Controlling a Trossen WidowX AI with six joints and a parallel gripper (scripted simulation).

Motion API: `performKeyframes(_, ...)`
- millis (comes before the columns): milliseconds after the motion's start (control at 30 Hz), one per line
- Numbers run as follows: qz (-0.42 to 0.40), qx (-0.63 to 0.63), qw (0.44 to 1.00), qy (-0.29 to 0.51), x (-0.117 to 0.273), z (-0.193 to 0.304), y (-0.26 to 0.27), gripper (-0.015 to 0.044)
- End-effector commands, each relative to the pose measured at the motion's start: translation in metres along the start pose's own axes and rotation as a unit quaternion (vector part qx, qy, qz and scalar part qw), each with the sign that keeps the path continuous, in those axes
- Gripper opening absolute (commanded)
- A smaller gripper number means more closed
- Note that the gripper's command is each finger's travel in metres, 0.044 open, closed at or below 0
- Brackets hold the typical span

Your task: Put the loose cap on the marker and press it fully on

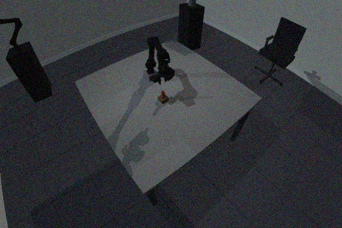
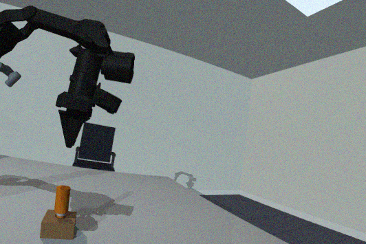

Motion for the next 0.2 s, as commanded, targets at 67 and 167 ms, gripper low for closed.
performKeyframes(67,0.001,0.002,1.000,0.000,0.0009,0.0003,-0.0003,0.0394)
performKeyframes(167,0.001,0.002,1.000,0.000,0.0009,0.0003,-0.0003,0.0440)
Point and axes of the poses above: the point midway between the two fingers, 35 mm back from their tips, its own x axis back along the fingers, its own y axis across the jaws, z = x × y, the point moved 1 cm from there along x, back along the fingers, and after that the axes turned 14 degrees about x, right-handed, at the moved point
